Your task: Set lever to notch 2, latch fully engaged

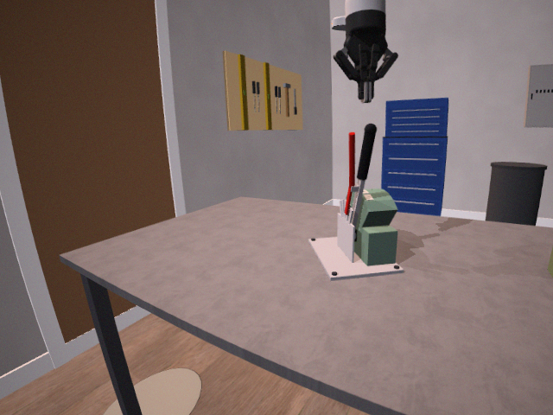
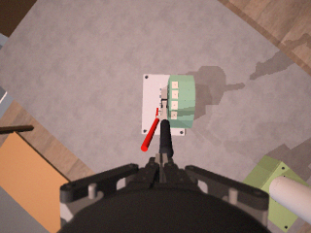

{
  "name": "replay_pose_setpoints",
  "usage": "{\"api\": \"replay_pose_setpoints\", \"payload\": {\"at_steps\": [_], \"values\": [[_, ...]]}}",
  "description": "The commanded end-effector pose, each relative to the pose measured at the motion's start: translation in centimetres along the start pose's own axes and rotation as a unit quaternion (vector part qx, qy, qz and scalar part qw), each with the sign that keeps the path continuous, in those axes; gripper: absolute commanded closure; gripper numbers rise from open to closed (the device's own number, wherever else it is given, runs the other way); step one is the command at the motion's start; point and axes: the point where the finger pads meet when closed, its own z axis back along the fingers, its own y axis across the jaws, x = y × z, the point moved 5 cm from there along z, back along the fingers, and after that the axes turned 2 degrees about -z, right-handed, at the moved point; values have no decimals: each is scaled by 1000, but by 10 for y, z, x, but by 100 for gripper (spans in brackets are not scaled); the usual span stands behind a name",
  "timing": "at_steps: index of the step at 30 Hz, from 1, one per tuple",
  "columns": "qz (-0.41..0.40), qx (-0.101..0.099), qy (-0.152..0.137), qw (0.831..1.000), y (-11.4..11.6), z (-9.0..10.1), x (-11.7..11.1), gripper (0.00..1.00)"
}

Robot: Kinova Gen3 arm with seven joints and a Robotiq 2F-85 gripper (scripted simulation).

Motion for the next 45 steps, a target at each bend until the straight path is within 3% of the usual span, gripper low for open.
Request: {"api": "replay_pose_setpoints", "payload": {"at_steps": [1,6,7,45], "values": [[-2,3,2,1000,1,3,0,100],[-2,3,2,1000,1,3,0,100],[-2,3,2,1000,1,3,0,3],[-2,3,2,1000,1,2,0,3]]}}
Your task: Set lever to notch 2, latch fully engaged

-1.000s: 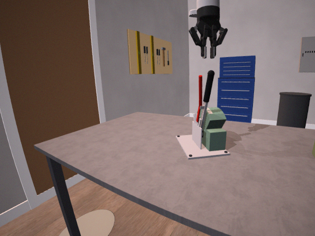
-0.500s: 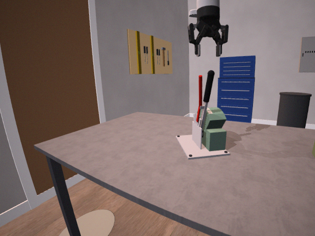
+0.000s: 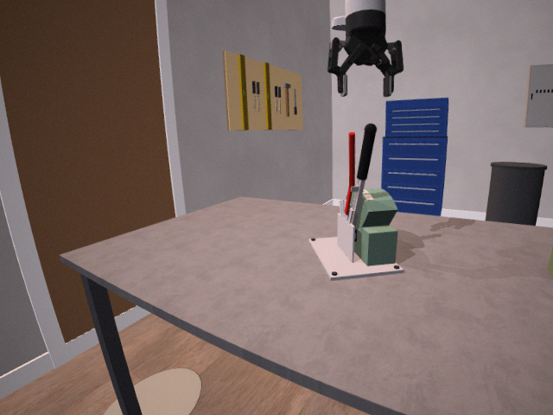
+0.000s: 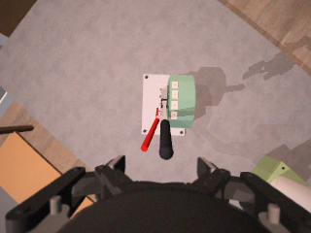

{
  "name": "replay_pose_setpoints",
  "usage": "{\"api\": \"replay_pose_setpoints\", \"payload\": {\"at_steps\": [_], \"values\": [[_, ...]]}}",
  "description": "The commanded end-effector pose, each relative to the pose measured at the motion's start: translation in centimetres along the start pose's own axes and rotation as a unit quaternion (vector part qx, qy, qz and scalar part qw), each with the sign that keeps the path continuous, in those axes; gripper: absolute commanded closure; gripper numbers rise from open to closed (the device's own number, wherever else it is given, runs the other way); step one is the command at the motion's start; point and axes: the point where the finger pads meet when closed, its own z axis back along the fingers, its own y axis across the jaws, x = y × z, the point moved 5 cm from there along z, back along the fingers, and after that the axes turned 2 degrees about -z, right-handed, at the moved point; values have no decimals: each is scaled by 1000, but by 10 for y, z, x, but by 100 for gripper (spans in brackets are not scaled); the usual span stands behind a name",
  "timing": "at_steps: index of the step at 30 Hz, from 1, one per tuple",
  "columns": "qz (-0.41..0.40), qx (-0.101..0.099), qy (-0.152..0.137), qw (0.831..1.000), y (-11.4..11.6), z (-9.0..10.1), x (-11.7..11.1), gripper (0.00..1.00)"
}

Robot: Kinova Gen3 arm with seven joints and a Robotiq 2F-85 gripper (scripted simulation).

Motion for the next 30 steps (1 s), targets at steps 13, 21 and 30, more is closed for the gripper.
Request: {"api": "replay_pose_setpoints", "payload": {"at_steps": [13,21,30], "values": [[-3,4,1,1000,3,-2,0,3],[-3,4,1,1000,3,-7,0,3],[-3,4,1,1000,3,-15,0,3]]}}
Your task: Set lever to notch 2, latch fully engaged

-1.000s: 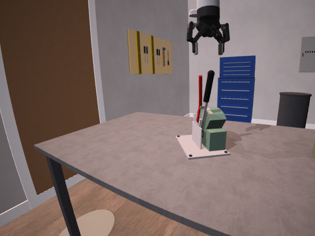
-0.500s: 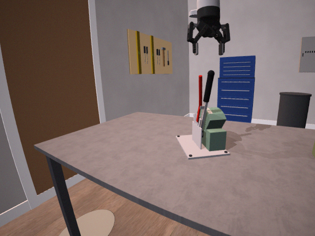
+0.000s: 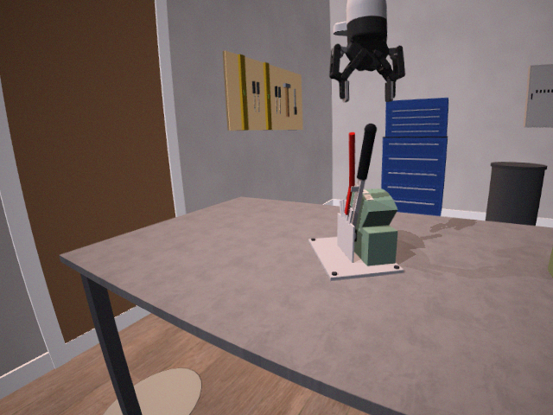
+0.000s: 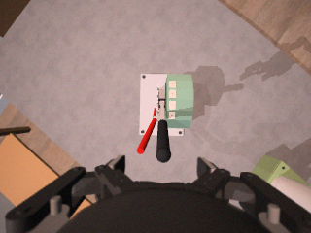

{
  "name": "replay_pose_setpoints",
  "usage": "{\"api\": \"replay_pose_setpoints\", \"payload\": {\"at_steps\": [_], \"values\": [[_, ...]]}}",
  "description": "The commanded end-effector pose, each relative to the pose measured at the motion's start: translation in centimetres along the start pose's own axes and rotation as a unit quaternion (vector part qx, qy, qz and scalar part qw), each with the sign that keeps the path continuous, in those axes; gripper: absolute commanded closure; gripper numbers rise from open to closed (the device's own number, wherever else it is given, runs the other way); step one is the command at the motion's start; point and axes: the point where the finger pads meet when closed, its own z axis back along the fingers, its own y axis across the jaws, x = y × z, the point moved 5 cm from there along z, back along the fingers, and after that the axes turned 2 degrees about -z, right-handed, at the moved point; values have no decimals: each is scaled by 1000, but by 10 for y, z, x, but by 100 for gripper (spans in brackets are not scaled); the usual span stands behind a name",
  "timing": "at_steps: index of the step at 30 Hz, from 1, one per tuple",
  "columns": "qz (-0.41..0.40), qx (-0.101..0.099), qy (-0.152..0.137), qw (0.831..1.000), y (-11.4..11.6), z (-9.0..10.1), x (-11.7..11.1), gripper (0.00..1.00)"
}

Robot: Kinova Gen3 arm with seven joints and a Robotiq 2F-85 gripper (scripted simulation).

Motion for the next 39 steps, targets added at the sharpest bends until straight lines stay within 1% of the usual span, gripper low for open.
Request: {"api": "replay_pose_setpoints", "payload": {"at_steps": [1,19,39], "values": [[2,0,1,1000,-1,-6,1,3],[2,0,1,1000,-1,-17,1,3],[2,0,1,1000,-1,-19,1,3]]}}
